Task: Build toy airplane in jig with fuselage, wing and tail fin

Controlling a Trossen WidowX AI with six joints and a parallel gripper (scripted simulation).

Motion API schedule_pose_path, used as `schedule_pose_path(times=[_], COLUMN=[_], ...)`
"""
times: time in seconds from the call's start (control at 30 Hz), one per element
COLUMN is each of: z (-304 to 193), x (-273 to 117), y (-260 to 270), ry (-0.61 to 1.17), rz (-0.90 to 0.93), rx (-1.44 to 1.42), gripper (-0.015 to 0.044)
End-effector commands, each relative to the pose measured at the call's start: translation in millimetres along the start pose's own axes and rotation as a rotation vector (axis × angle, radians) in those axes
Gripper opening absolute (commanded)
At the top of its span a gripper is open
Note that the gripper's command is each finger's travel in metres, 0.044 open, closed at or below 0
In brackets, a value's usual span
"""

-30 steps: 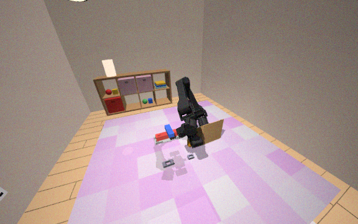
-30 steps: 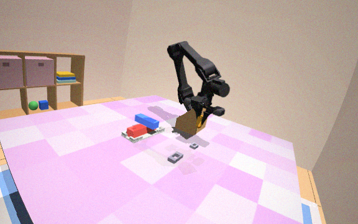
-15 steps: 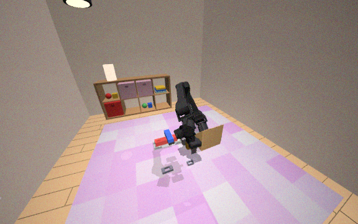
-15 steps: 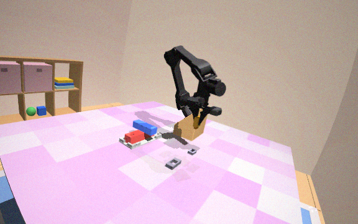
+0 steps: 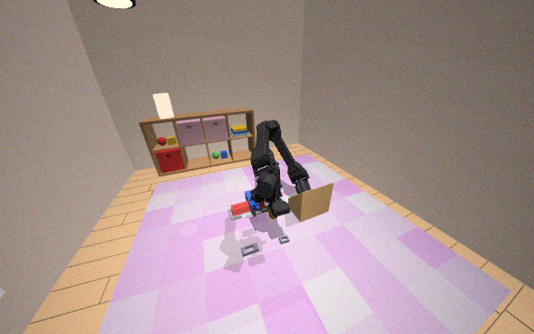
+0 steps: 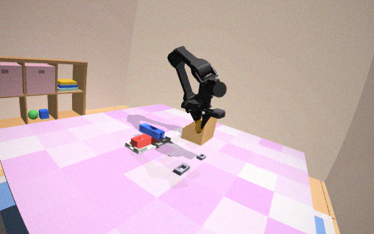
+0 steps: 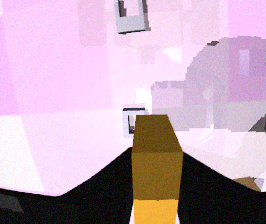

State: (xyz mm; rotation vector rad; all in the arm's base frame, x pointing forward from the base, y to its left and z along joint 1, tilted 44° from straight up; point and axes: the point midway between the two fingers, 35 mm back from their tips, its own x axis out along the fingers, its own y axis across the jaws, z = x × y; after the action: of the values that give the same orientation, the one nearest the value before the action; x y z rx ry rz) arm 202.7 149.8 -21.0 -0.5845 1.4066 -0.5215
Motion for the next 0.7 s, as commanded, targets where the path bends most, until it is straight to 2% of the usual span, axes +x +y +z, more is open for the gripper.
schedule_pose_path(times=[0.0, 0.67], z=[9, 49], x=[-1, 3], y=[-5, -38], ry=[-0.004, -0.007], rz=[0.011, 0.036], rx=[0.0, -0.008], gripper=[0.0, 0.0])
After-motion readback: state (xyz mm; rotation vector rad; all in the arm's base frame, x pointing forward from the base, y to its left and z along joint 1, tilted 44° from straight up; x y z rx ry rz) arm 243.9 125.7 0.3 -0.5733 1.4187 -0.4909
